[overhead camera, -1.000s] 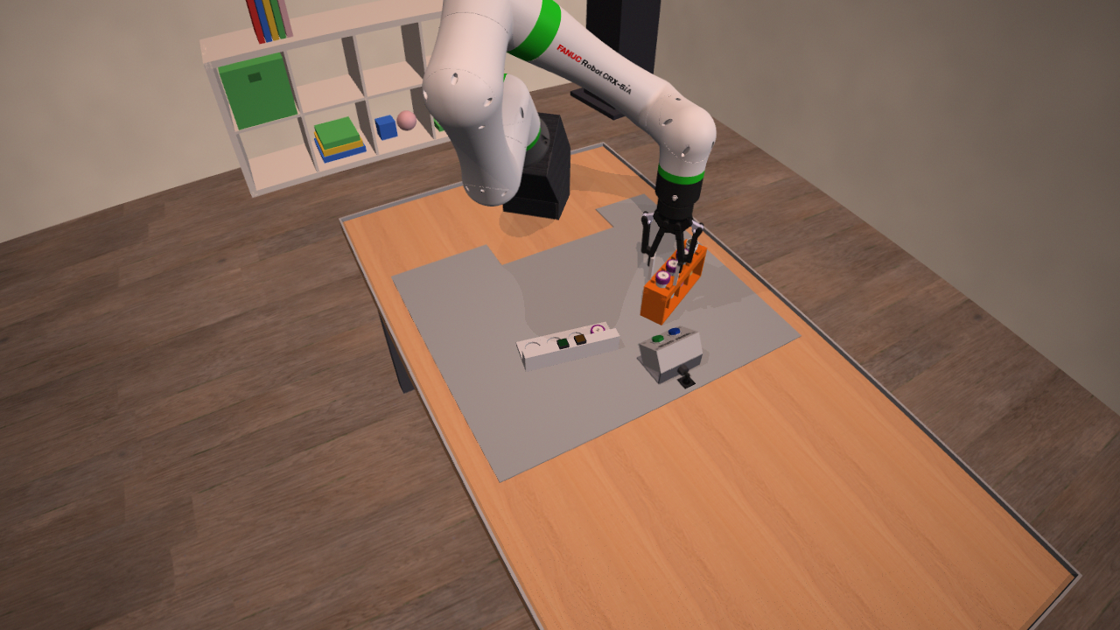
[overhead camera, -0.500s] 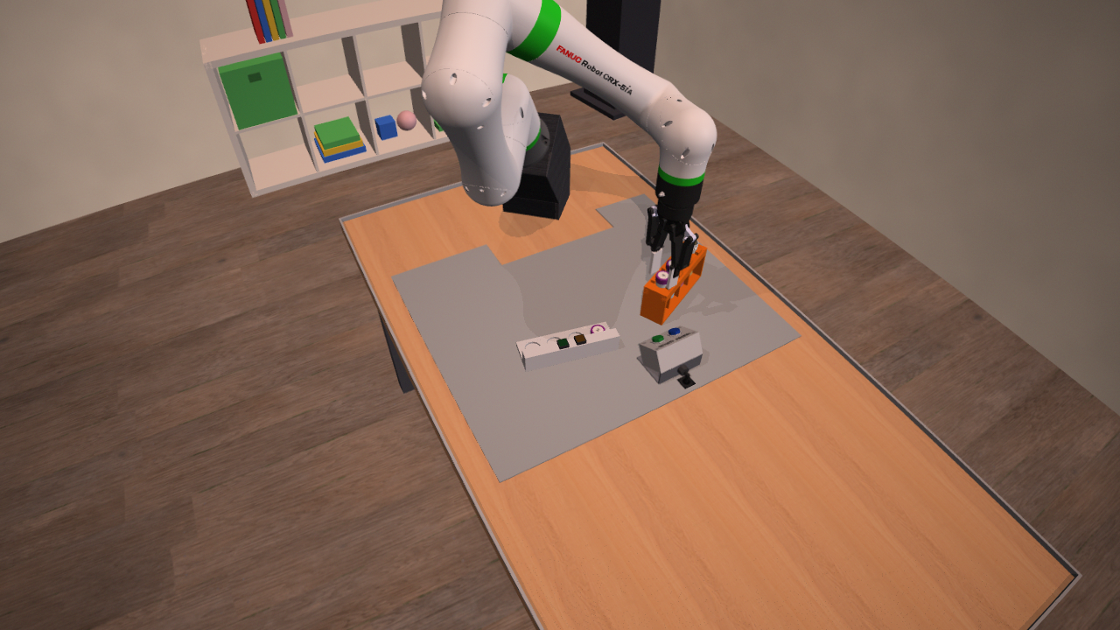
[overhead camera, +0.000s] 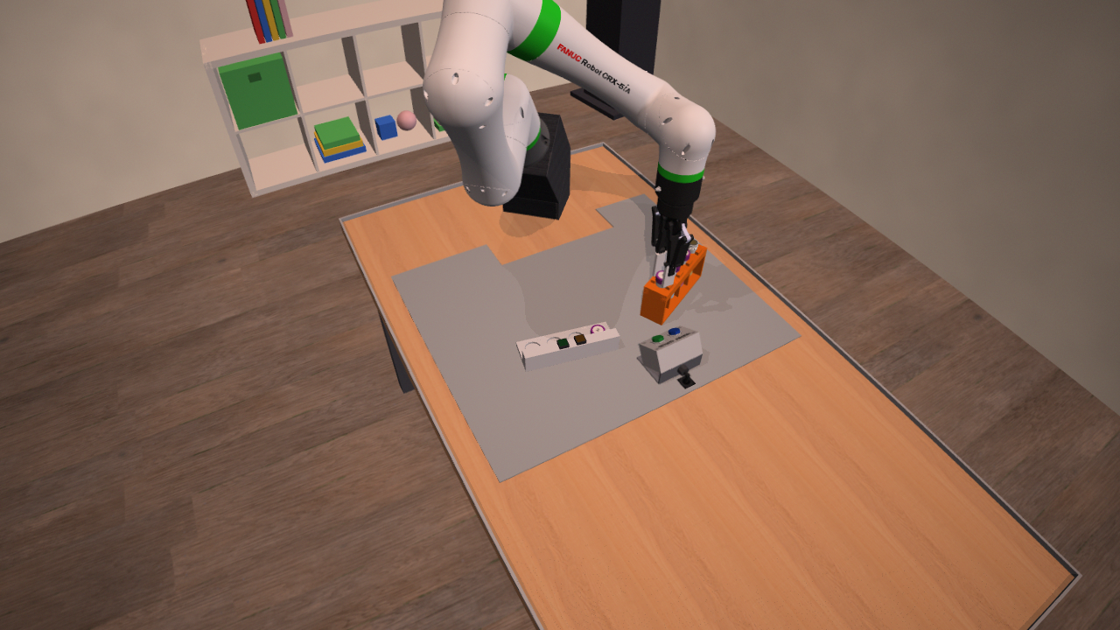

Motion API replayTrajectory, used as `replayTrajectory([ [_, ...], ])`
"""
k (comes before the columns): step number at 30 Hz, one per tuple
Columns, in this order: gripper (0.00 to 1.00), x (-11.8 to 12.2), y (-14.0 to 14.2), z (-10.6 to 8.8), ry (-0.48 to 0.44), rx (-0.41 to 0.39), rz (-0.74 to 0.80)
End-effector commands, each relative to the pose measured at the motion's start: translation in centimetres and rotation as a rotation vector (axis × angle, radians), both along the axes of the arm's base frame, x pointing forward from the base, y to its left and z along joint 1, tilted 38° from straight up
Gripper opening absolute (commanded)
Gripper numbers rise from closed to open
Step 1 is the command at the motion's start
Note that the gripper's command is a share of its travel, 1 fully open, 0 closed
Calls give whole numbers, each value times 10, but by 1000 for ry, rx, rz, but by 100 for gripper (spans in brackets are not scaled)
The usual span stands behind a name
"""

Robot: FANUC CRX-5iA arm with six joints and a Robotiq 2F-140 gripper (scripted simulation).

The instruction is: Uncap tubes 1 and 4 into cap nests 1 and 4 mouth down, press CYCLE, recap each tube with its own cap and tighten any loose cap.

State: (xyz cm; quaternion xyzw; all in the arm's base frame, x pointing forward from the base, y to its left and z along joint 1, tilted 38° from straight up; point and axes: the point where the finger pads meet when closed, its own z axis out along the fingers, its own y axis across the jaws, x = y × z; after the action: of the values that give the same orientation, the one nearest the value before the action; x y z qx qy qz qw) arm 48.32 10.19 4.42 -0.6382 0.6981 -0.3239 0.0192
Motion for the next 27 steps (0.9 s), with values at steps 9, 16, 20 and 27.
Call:
replayTrajectory([
  [9,0,0,0,0,42,-44,79],
  [16,0,0,0,0,149,-154,276],
  [20,0,0,0,0,235,-242,434],
  [27,0,0,0,0,375,-389,695],
])
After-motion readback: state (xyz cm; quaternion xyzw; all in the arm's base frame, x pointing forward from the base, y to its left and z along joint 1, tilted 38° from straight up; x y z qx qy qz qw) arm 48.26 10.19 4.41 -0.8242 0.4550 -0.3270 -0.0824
